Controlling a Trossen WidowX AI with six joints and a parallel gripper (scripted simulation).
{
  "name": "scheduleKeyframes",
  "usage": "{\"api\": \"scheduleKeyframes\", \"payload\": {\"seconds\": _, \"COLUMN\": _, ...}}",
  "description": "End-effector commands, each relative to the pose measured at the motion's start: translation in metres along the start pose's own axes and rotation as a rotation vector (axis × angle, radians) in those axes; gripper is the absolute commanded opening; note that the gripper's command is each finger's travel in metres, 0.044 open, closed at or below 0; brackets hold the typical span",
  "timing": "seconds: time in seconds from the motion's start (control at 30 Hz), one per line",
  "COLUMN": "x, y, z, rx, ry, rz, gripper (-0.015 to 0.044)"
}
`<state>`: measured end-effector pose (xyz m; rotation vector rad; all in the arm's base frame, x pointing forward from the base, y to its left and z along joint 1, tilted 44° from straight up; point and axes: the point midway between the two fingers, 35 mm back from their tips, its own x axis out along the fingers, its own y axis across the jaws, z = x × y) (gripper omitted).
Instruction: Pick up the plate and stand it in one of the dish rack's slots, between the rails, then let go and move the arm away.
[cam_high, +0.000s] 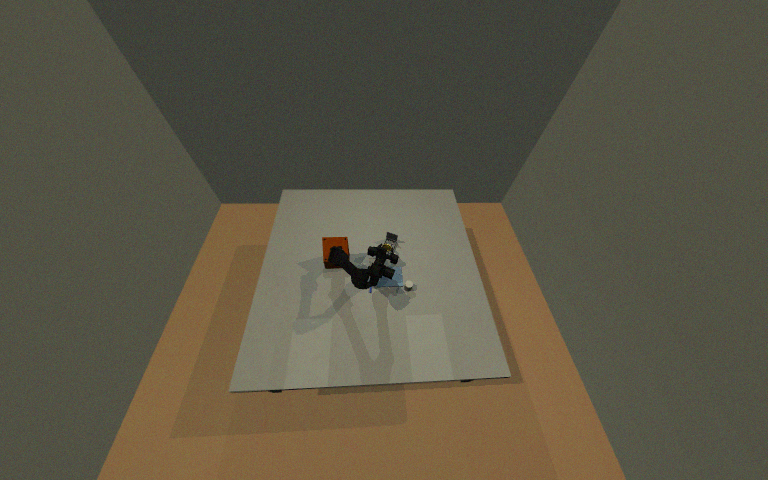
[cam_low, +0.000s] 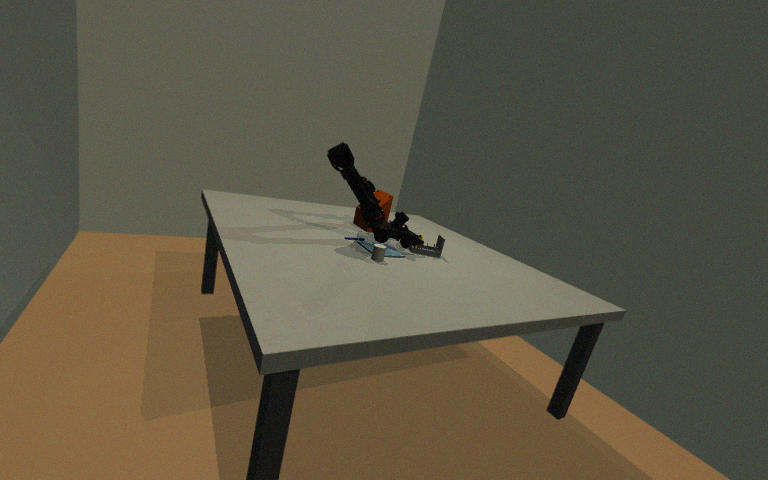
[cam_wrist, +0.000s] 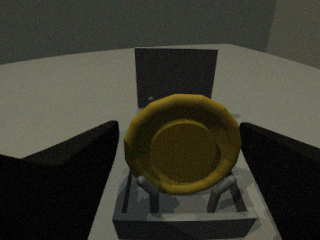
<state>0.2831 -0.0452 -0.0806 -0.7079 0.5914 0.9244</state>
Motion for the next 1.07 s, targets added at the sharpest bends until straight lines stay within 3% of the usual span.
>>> {"api": "scheduleKeyframes", "payload": {"seconds": 0.0, "x": 0.000, "y": 0.000, "z": 0.000, "rx": 0.000, "ry": 0.000, "rz": 0.000, "gripper": 0.0400}}
{"api": "scheduleKeyframes", "payload": {"seconds": 0.23, "x": -0.001, "y": -0.002, "z": 0.008, "rx": -0.002, "ry": 0.002, "rz": 0.001, "gripper": 0.0400}}
{"api": "scheduleKeyframes", "payload": {"seconds": 0.57, "x": -0.013, "y": -0.010, "z": 0.117, "rx": -0.011, "ry": -0.013, "rz": -0.012, "gripper": 0.0400}}
{"api": "scheduleKeyframes", "payload": {"seconds": 0.73, "x": -0.013, "y": -0.010, "z": 0.120, "rx": 0.008, "ry": -0.002, "rz": -0.006, "gripper": 0.0400}}
{"api": "scheduleKeyframes", "payload": {"seconds": 1.03, "x": -0.008, "y": -0.001, "z": 0.122, "rx": 0.239, "ry": 0.168, "rz": 0.059, "gripper": 0.0400}}
